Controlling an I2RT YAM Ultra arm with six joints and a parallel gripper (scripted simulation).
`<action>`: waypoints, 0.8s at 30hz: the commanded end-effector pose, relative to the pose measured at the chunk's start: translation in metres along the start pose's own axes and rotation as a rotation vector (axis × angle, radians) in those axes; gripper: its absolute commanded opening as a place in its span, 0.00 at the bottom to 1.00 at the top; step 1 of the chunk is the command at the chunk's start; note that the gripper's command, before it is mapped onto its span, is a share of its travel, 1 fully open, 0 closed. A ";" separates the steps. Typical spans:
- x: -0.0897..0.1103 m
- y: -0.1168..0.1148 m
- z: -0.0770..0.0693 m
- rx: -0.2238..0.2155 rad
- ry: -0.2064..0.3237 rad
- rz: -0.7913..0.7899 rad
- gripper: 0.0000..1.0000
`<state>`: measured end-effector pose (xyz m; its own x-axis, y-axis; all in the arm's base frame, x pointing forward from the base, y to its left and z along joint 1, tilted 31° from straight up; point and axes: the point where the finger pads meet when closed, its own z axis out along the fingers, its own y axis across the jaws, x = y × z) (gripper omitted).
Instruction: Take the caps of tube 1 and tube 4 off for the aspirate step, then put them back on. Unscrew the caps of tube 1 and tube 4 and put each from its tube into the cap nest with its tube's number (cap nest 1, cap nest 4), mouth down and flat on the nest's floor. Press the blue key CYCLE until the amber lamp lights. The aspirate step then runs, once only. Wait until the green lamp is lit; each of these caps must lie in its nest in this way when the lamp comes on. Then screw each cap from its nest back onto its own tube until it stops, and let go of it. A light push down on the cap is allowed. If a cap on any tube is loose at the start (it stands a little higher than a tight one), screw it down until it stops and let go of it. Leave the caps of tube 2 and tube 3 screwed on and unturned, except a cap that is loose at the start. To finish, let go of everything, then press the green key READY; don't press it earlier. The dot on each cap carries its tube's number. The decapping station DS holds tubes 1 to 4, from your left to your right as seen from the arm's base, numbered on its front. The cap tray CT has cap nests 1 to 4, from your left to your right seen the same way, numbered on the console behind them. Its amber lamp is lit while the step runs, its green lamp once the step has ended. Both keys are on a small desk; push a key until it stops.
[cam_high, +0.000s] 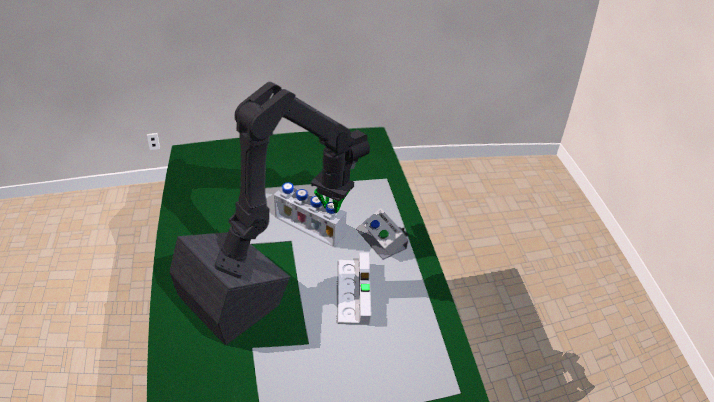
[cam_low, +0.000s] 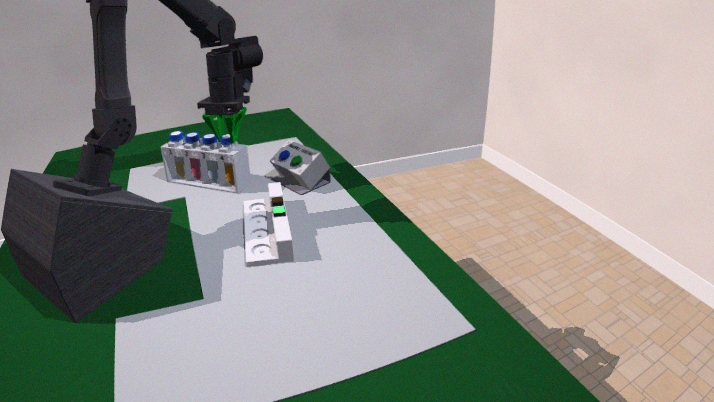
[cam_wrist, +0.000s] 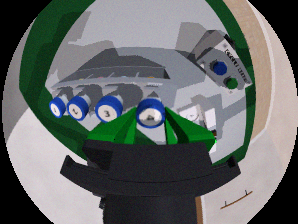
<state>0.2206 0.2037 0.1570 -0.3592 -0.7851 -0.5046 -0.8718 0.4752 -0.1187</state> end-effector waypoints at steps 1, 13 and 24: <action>-0.002 -0.001 -0.003 0.004 -0.010 -0.001 0.00; -0.002 -0.001 -0.002 0.002 -0.010 0.399 0.00; -0.002 -0.001 -0.001 0.001 -0.011 0.699 0.00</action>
<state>0.2207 0.2037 0.1566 -0.7745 -0.4034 -0.4872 -0.5384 0.8247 0.1731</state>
